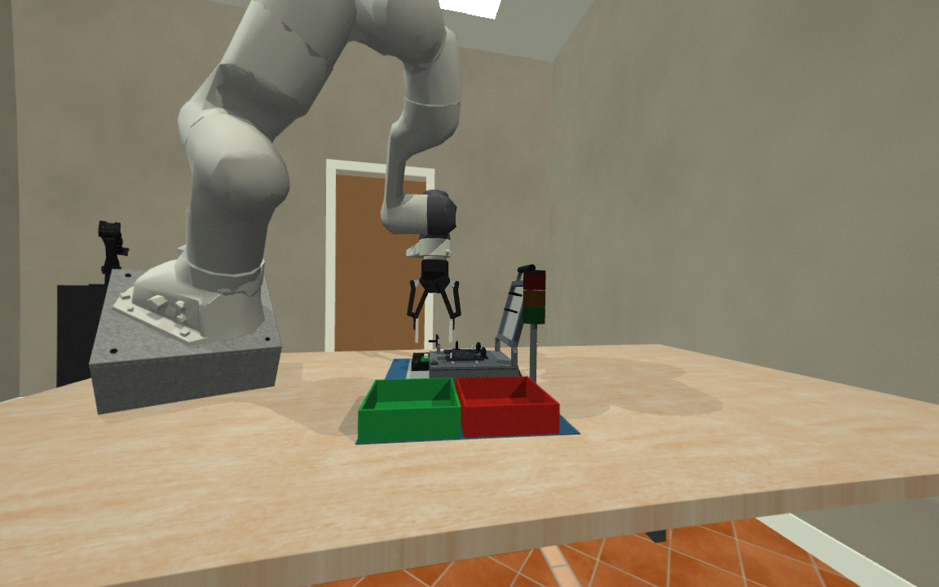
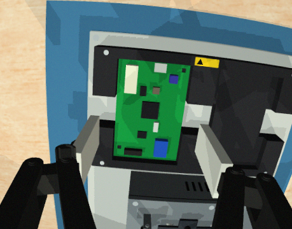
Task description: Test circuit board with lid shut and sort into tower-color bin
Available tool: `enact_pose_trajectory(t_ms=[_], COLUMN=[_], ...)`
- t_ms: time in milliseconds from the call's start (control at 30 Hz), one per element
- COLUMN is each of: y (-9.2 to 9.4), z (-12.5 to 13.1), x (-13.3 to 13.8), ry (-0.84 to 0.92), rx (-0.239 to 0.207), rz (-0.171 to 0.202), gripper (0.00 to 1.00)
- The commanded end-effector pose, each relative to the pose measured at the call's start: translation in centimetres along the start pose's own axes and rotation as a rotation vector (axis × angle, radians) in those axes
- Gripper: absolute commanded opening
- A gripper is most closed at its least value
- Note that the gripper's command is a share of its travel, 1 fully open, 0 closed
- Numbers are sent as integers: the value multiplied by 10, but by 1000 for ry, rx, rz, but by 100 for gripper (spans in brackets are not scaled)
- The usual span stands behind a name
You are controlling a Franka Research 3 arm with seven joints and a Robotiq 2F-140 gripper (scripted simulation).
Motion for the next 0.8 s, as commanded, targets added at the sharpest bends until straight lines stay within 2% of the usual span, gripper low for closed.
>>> enact_pose_trajectory(t_ms=[0, 367, 767], y=[0, -4, -32], z=[-1, -1, -2], x=[1, 2, 3], ry=[-7, -7, -7], rx=[3, 3, 3], rz=[2, 2, 2], gripper=[58, 58, 58])
Point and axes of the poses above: the point where the finger pads meet when closed, its own y axis back along the fingers, its own x axis across the jaws, z = x × y, the point moved 3 cm from there along y, back along the fingers, and after that the axes turned 9 degrees about -y, right-handed, at the moved point
